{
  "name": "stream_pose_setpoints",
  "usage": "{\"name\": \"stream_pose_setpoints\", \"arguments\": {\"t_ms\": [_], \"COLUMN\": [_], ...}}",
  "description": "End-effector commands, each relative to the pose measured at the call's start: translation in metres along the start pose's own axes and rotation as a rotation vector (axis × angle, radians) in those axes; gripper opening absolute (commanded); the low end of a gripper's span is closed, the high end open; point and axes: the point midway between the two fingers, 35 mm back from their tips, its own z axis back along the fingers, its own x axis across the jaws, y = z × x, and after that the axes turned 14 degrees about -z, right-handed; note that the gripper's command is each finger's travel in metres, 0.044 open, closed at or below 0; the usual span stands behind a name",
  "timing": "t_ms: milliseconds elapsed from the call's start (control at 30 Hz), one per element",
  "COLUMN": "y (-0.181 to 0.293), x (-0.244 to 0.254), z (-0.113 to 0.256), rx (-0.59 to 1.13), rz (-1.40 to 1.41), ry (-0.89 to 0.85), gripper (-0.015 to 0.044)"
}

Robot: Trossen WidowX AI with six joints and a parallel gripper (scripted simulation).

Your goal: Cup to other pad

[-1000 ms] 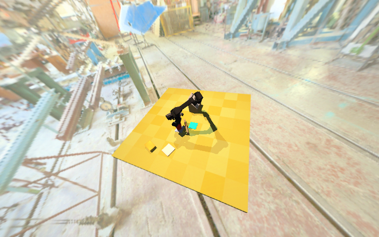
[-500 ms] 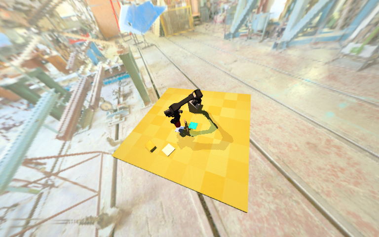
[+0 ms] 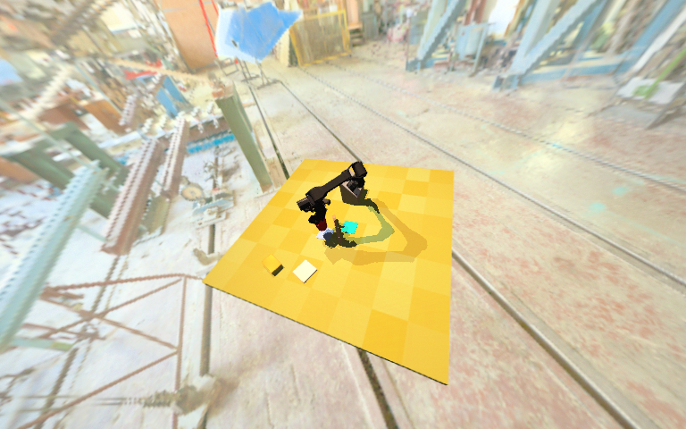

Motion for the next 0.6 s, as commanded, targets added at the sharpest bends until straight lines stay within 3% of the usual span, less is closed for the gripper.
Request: {"name": "stream_pose_setpoints", "arguments": {"t_ms": [0,567], "y": [0.001,0.022], "x": [-0.001,-0.023], "z": [0.0,0.001], "rx": [0.0,-0.002], "rz": [0.0,0.004], "ry": [-0.001,0.004], "gripper": [0.0,0.0]}}
